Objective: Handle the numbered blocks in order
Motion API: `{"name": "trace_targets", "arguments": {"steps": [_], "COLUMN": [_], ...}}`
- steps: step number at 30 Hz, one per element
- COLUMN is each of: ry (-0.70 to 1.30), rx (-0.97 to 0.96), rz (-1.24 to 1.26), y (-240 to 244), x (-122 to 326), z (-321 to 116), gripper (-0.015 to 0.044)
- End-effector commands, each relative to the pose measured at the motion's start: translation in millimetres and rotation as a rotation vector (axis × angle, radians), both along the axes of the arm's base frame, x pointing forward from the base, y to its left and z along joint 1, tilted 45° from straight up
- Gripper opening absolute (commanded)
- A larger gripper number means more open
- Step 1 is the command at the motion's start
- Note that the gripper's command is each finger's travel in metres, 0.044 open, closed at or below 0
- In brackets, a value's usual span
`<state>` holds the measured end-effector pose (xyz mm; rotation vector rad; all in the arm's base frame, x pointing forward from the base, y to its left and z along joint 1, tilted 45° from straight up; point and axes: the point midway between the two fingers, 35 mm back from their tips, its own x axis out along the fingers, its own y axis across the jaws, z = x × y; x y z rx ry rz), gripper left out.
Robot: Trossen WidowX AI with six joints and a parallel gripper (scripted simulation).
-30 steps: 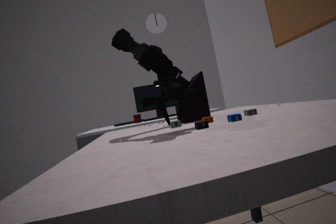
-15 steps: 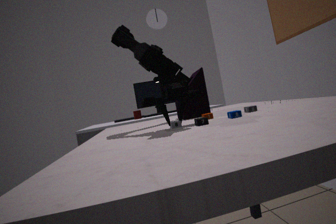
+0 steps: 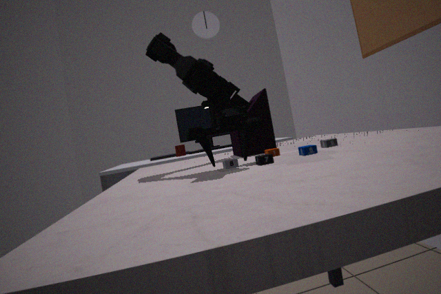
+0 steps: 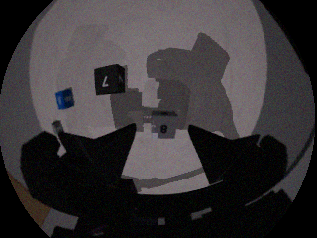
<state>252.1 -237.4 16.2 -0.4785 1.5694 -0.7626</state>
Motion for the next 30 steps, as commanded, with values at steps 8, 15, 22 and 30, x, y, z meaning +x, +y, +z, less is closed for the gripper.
{"name": "trace_targets", "arguments": {"steps": [8,15,22,30], "ry": [-0.001,-0.002,-0.002,-0.005], "rx": [0.005,0.009,0.008,0.015], "rz": [0.003,0.003,0.003,0.006], "y": [25.4,79.5,81.3,89.0], "x": [5.9,18.2,18.2,24.4], "z": [24.8,79.7,81.7,74.3], "gripper": [0.0400,0.0216,0.0120,0.0120]}}
